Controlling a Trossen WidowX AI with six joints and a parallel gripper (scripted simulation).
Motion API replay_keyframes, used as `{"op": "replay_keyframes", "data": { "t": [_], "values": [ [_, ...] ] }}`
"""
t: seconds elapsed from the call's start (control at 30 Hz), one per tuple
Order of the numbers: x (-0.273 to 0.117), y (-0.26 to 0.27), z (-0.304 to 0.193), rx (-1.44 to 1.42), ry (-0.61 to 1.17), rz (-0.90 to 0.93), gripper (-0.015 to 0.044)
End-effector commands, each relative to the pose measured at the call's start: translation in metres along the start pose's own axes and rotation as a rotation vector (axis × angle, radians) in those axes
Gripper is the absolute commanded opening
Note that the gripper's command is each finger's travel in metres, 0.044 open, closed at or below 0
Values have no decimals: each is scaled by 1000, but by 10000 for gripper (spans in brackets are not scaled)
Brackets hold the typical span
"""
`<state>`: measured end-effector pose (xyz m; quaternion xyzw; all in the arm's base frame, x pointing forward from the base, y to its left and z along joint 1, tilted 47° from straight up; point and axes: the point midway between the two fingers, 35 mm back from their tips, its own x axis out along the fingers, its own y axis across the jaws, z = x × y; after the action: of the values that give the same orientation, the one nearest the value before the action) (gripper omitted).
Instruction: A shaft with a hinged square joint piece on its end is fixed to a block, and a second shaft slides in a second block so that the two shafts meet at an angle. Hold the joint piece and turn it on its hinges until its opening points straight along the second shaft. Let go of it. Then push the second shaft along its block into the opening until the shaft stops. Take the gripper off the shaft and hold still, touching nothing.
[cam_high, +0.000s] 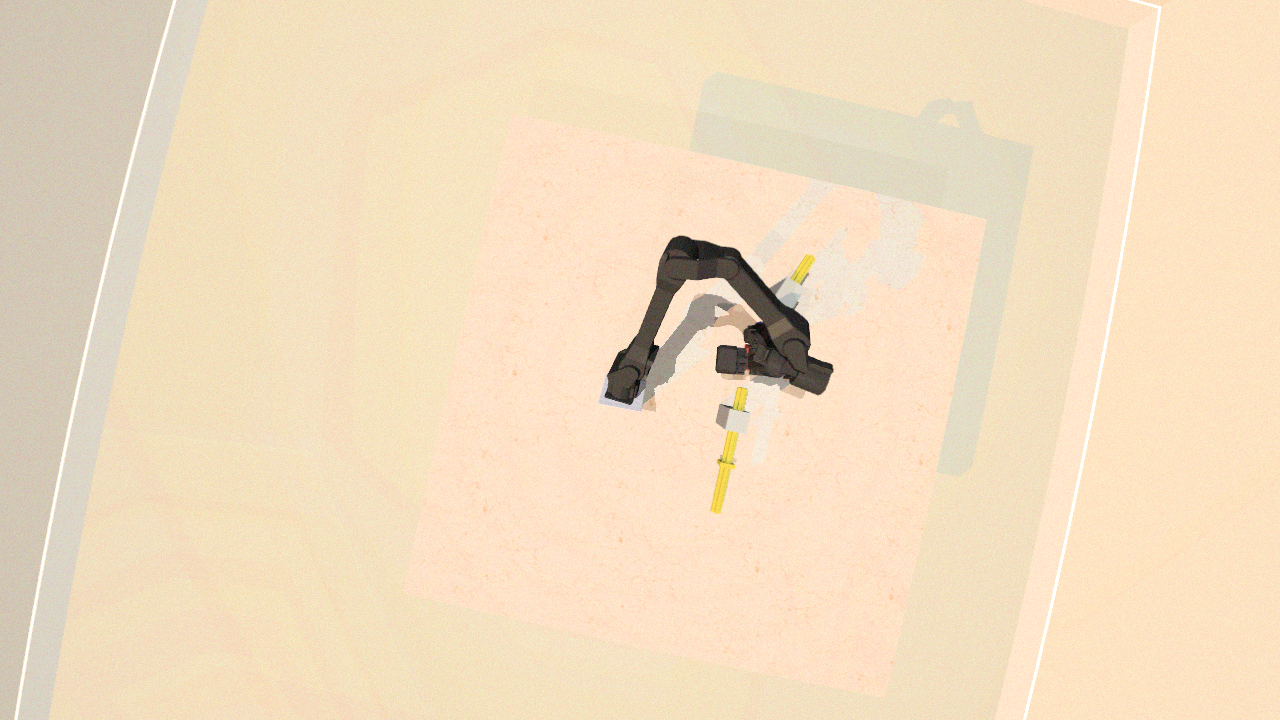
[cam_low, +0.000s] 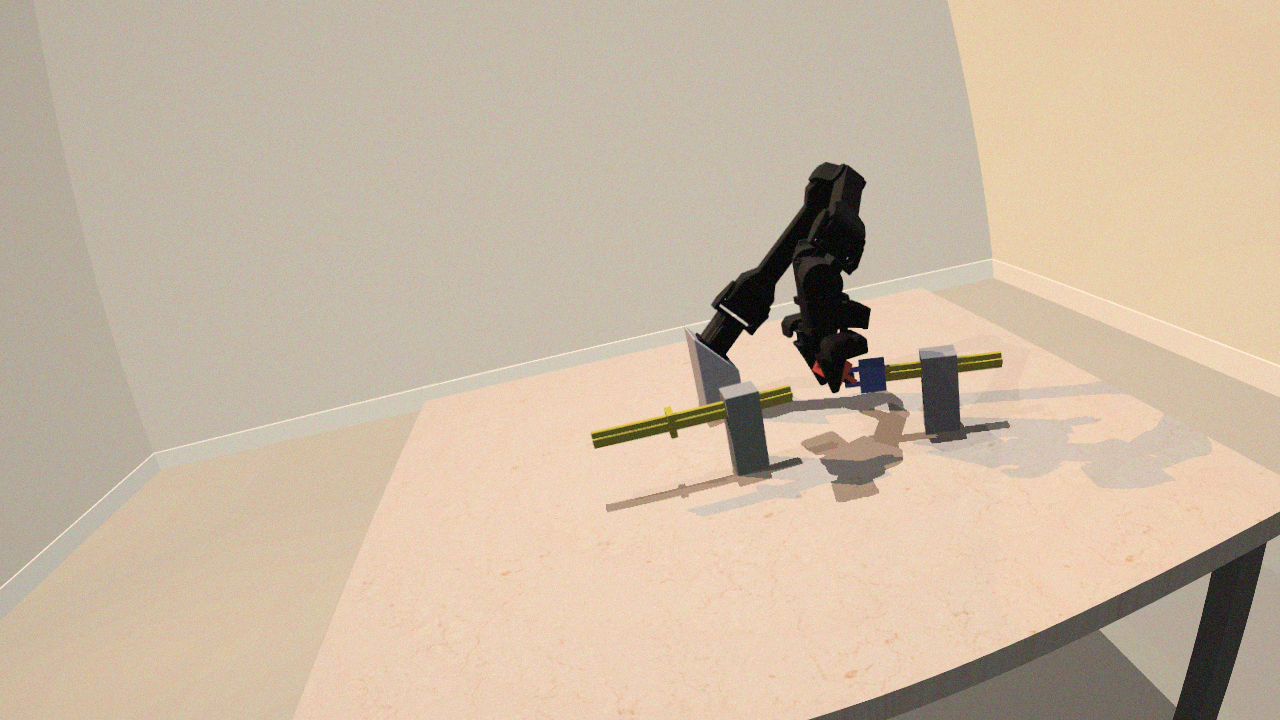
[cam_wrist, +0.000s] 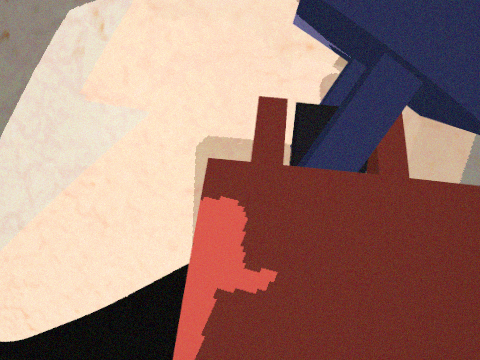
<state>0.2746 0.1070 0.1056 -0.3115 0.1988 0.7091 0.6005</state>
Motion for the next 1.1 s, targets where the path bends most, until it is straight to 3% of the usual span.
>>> {"op": "replay_keyframes", "data": {
  "t": [0.0,0.47,0.67,1.07],
  "values": [
    [0,0,1,3,-2,-1,182],
    [0,0,0,0,0,0,147],
    [0,0,0,0,0,0,0],
    [5,1,-4,22,-122,1,0]
  ]
}}
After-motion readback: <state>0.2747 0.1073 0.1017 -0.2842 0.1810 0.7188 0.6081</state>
